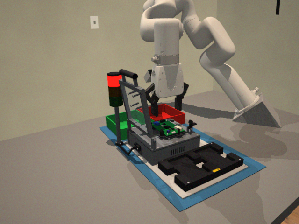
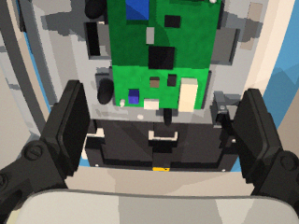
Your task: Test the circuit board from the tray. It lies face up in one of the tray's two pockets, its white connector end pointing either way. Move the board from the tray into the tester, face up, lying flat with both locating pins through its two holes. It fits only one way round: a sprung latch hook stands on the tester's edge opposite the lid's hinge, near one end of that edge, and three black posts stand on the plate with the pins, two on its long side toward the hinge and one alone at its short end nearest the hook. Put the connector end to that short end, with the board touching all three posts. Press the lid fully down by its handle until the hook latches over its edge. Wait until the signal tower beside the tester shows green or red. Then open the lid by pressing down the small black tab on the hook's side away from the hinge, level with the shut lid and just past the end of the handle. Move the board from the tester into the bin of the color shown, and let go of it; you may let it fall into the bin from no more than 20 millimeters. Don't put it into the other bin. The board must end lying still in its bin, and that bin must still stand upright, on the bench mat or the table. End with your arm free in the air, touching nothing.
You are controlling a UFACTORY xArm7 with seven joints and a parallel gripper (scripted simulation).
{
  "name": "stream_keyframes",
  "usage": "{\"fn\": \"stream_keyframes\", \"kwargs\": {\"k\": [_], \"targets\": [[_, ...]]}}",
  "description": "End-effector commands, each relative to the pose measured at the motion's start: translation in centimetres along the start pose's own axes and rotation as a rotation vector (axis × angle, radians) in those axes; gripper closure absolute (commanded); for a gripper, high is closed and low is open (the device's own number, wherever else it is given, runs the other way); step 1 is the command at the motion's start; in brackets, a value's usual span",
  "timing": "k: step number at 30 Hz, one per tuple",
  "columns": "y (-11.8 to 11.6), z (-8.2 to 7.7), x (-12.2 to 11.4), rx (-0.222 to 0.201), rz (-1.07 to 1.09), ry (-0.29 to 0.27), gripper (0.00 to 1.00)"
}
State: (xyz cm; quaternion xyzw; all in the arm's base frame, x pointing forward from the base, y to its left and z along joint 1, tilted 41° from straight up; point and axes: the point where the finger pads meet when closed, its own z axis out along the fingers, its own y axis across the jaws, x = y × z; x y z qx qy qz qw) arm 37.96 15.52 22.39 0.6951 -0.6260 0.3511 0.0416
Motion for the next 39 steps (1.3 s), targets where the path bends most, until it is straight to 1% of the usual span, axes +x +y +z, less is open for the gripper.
{"fn": "stream_keyframes", "kwargs": {"k": [1,7,11,13,24,28,39], "targets": [[-0.1,0.0,-0.1,0.005,0.0,-0.002,0.0],[-0.1,0.1,-0.1,0.005,0.0,-0.002,0.0],[-0.2,0.6,-0.1,0.005,0.0,-0.002,0.0],[-0.2,0.6,-0.1,0.005,0.0,-0.002,0.0],[-0.2,4.1,-0.1,0.005,0.0,-0.002,0.0],[-0.3,4.9,-0.2,0.005,0.0,-0.002,0.0],[-0.3,5.1,-0.2,0.005,0.0,-0.002,0.0]]}}
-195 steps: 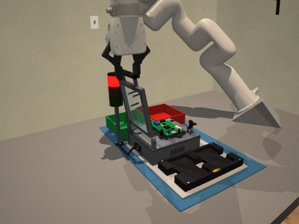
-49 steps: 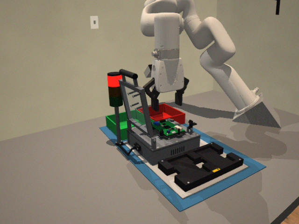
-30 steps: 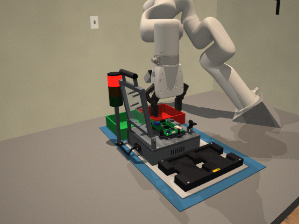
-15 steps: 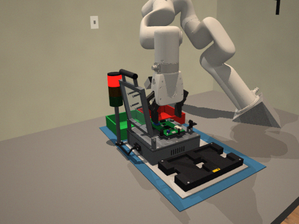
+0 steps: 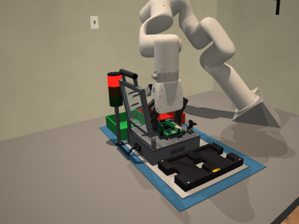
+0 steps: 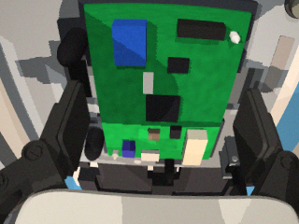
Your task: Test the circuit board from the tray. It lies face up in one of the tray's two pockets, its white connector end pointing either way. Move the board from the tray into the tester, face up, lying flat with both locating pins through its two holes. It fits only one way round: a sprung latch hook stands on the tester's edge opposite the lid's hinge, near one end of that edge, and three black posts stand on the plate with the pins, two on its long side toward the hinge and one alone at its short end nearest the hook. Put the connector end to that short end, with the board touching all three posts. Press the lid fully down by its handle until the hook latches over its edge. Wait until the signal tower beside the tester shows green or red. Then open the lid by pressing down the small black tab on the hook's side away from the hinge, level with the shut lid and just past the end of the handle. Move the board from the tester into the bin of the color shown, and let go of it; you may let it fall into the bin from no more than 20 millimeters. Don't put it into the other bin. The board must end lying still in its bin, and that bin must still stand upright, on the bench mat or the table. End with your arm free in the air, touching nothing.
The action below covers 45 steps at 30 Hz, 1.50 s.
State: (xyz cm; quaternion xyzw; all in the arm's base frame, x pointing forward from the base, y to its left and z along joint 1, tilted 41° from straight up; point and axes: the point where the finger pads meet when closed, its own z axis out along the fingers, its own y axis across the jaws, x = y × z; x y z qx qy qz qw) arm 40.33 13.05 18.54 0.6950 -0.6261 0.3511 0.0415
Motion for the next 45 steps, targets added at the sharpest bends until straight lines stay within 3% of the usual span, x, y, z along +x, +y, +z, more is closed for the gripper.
{"fn": "stream_keyframes", "kwargs": {"k": [1,2,15,16,29,30,43,45], "targets": [[-0.14,-0.03,-0.08,0.004,0.0,-0.002,0.0],[-0.14,-0.03,-0.08,0.004,0.0,-0.002,0.05],[-0.14,-0.03,-0.08,0.004,0.0,-0.002,0.05],[-0.14,-0.03,-0.08,0.004,0.0,-0.002,0.11],[-0.14,-0.03,-0.08,0.004,0.0,-0.002,0.11],[-0.14,-0.03,-0.08,0.004,0.0,-0.002,0.15],[-0.14,-0.03,-0.08,0.004,0.0,-0.002,0.15],[-0.14,-0.03,-0.08,0.004,0.0,-0.002,0.19]]}}
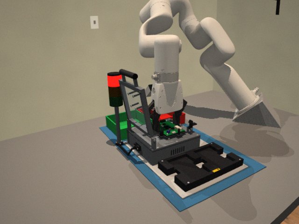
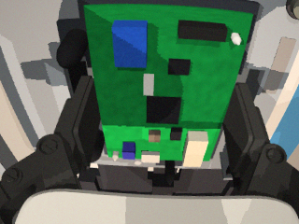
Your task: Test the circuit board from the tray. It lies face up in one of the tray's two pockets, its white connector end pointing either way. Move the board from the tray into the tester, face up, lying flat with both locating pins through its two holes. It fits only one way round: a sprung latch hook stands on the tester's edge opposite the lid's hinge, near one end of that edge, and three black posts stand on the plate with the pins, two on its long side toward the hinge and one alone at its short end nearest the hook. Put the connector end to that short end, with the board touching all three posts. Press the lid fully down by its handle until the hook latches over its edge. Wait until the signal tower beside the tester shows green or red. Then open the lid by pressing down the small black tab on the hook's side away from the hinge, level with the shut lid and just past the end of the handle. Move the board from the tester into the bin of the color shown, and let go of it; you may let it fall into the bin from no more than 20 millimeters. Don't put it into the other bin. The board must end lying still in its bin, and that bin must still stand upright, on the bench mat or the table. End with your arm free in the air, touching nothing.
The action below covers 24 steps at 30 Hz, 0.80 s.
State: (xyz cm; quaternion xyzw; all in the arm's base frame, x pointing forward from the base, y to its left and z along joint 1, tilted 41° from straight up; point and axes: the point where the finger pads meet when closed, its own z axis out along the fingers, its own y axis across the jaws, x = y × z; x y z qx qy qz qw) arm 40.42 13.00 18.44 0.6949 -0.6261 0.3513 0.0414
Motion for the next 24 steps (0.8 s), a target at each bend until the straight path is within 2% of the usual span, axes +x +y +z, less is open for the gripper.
{"fn": "stream_keyframes", "kwargs": {"k": [1,24], "targets": [[-0.11,-0.16,-0.07,0.004,0.0,-0.002,0.19],[-0.11,-0.16,-0.07,0.004,0.0,-0.002,0.21]]}}
